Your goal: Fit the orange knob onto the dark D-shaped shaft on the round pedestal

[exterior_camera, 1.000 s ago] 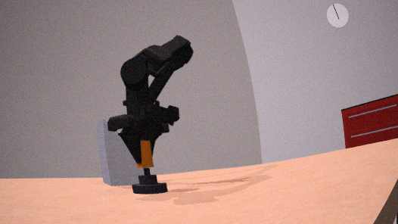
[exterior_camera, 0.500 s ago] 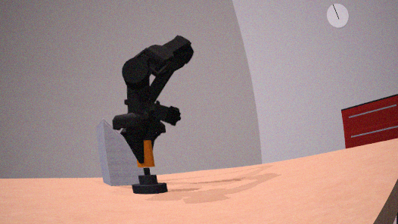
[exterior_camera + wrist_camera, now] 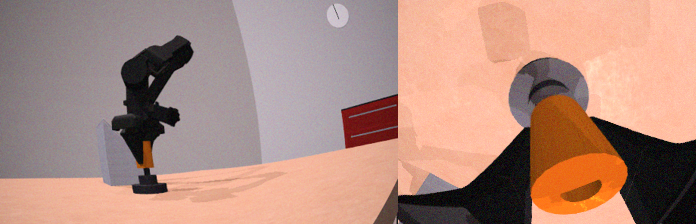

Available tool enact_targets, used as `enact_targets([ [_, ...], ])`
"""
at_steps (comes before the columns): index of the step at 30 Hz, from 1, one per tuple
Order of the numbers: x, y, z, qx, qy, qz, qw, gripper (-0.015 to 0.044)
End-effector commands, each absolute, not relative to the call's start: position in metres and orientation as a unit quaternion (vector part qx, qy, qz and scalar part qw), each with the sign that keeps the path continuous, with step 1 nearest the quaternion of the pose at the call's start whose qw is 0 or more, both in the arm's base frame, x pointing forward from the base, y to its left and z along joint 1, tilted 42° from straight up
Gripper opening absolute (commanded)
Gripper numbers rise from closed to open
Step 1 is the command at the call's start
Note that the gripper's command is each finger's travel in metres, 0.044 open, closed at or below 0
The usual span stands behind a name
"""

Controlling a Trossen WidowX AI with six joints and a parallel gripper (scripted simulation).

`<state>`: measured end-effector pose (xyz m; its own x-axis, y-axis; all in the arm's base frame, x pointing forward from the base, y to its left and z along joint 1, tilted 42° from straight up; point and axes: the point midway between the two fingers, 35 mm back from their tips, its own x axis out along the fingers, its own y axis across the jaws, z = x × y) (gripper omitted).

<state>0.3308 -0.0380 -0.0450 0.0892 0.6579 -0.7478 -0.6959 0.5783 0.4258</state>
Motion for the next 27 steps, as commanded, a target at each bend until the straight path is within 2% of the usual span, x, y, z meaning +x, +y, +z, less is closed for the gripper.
enact_targets([
  [1,0.3299,-0.0381,-0.0453,-0.020,0.495,0.458,0.738,0.0000],
  [14,0.3282,-0.0387,-0.0399,-0.020,0.495,0.458,0.738,0.0000],
  [27,0.3321,-0.0387,-0.0399,-0.097,0.444,0.507,0.732,0.0000],
])
